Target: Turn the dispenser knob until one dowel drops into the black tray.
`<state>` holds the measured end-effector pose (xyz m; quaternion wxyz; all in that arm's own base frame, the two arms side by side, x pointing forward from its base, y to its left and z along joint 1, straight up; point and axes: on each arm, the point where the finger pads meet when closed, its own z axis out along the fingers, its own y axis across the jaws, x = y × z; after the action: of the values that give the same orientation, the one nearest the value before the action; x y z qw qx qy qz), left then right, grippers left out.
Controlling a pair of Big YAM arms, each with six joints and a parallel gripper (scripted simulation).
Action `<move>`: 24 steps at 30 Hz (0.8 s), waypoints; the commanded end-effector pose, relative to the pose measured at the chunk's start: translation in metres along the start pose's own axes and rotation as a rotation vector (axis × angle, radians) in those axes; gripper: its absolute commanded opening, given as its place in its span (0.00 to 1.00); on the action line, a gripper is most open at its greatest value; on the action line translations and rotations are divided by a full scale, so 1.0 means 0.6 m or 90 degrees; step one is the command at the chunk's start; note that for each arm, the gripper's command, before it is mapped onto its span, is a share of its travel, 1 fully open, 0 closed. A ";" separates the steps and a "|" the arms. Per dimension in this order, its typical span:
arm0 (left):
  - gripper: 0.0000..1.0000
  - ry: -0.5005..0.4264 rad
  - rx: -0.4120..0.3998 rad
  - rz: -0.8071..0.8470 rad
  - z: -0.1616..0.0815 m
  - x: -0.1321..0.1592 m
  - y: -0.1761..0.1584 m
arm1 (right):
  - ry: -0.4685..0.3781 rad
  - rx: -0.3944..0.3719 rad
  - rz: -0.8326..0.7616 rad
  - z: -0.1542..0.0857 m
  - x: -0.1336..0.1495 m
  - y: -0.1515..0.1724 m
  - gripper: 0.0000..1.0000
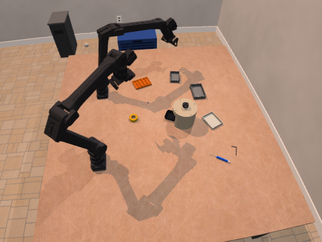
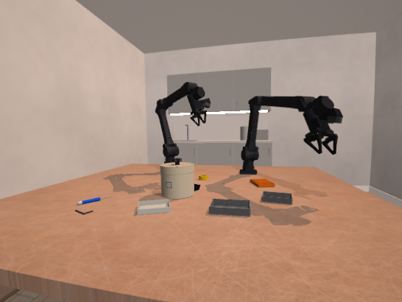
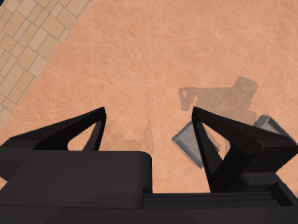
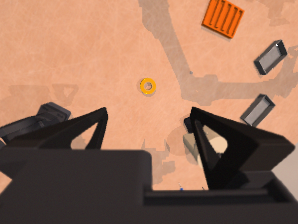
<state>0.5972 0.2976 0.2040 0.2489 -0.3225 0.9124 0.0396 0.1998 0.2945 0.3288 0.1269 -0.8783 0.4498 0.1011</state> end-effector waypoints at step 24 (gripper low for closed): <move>1.00 -0.075 0.031 0.021 -0.072 -0.044 -0.030 | -0.004 0.065 0.072 -0.016 0.023 -0.036 1.00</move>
<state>0.5984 0.2954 0.2096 0.2602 -0.3174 0.9112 0.0363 0.2120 0.2953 0.3301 0.1440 -0.8654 0.4705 0.0948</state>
